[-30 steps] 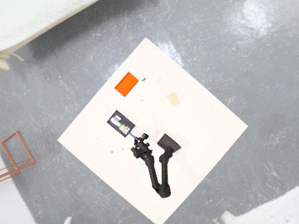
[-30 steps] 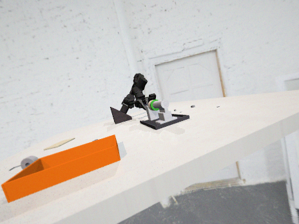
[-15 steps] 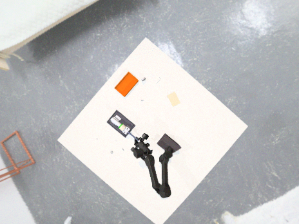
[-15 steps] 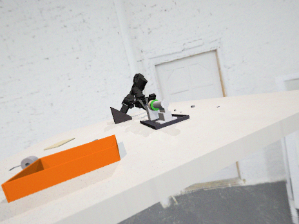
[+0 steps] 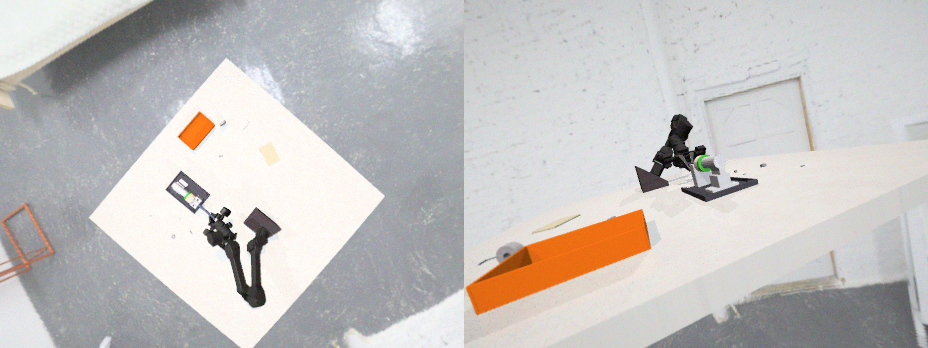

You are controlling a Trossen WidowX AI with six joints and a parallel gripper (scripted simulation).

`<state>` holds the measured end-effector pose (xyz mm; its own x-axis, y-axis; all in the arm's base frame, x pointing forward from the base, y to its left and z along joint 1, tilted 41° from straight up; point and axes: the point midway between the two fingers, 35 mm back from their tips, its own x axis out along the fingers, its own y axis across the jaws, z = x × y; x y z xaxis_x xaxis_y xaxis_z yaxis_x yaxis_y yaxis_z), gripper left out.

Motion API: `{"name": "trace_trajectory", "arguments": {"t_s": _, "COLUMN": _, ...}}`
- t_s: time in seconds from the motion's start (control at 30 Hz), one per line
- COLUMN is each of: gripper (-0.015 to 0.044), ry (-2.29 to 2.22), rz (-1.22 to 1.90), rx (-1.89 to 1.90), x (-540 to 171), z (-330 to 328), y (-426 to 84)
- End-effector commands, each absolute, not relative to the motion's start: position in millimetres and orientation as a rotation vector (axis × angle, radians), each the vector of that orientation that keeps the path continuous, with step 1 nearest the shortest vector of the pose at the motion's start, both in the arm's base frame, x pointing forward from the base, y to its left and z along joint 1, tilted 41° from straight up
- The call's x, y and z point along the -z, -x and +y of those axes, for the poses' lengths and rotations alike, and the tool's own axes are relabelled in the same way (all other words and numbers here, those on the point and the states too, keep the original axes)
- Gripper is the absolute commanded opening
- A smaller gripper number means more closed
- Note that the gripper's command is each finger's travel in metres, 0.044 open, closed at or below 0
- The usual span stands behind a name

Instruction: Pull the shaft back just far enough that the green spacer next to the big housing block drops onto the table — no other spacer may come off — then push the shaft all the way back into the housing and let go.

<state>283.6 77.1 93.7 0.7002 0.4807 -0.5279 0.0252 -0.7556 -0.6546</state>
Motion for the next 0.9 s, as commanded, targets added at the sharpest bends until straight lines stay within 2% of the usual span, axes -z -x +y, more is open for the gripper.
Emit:
{"name": "trace_trajectory", "arguments": {"t_s": 0.0, "gripper": 0.0, "ry": 2.274, "rz": -0.382, "rx": -0.944, "x": -93.5, "z": 77.0, "y": -282.5}}
{"name": "trace_trajectory", "arguments": {"t_s": 0.87, "gripper": 0.0, "ry": 2.274, "rz": -0.382, "rx": -0.944, "x": -93.4, "z": 77.0, "y": -280.0}}
